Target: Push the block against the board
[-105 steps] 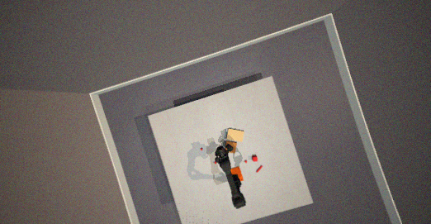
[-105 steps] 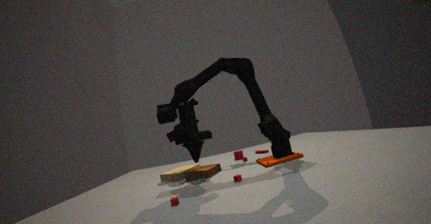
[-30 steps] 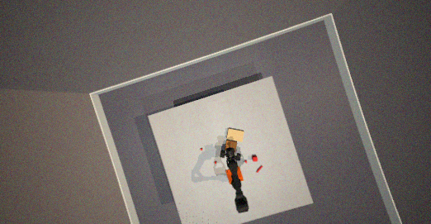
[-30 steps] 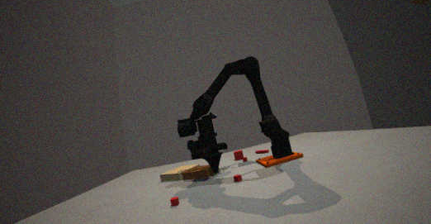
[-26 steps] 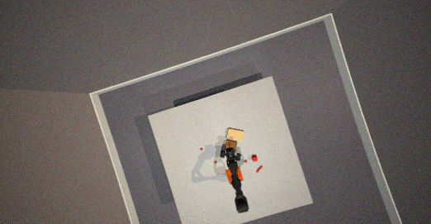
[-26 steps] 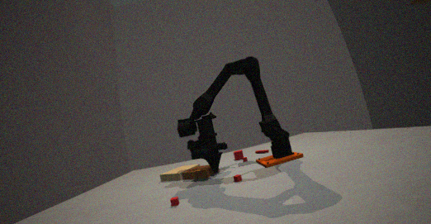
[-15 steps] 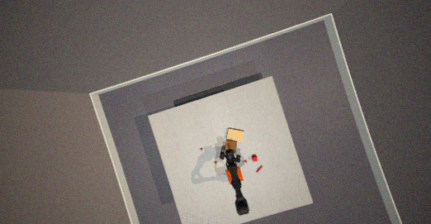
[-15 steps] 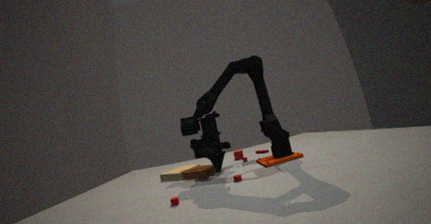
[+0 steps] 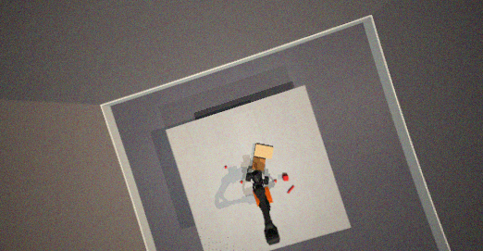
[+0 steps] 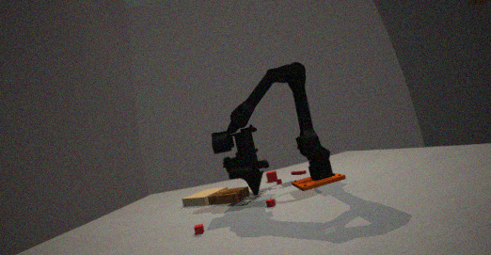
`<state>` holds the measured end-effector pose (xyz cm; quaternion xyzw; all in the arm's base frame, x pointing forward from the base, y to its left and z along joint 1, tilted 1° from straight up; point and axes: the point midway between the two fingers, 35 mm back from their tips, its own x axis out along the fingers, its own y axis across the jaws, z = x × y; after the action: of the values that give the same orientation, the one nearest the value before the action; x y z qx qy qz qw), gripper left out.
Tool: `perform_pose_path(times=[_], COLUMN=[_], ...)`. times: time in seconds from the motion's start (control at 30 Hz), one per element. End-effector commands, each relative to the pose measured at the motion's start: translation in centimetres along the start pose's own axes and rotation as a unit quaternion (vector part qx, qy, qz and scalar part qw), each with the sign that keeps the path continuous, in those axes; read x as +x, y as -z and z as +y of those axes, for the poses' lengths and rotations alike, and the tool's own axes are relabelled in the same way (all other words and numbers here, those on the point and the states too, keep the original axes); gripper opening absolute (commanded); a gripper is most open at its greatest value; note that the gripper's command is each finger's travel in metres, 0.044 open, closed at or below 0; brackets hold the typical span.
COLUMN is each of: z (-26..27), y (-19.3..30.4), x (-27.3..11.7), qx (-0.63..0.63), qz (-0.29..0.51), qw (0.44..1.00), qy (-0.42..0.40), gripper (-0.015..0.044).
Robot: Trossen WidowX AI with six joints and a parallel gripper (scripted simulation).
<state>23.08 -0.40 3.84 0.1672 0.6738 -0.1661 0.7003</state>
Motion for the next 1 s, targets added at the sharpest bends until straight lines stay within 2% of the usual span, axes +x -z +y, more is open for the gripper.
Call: perform_pose_path(times=[0.0,0.1,0.23,0.3,0.77,0.9,0.97], z=[-0.1,0.0,0.0,0.0,-0.2,-0.1,-0.1], y=[0.8,0.4,0.4,0.5,-2.2,-2.2,-2.1], x=[0.1,-0.2,-4.5,-5.5,-5.1,-0.8,0.1], qx=[0.001,0.000,0.000,0.001,0.001,0.000,0.000], qz=[-0.001,0.000,-0.001,-0.001,-0.002,-0.002,-0.002], qw=[1.000,1.000,1.000,1.000,1.000,1.000,1.000], qy=[0.001,0.000,0.001,0.001,0.001,0.001,0.001], gripper=[0.0000,0.0000,0.0000,0.0000,0.0000,0.0000,0.0000])
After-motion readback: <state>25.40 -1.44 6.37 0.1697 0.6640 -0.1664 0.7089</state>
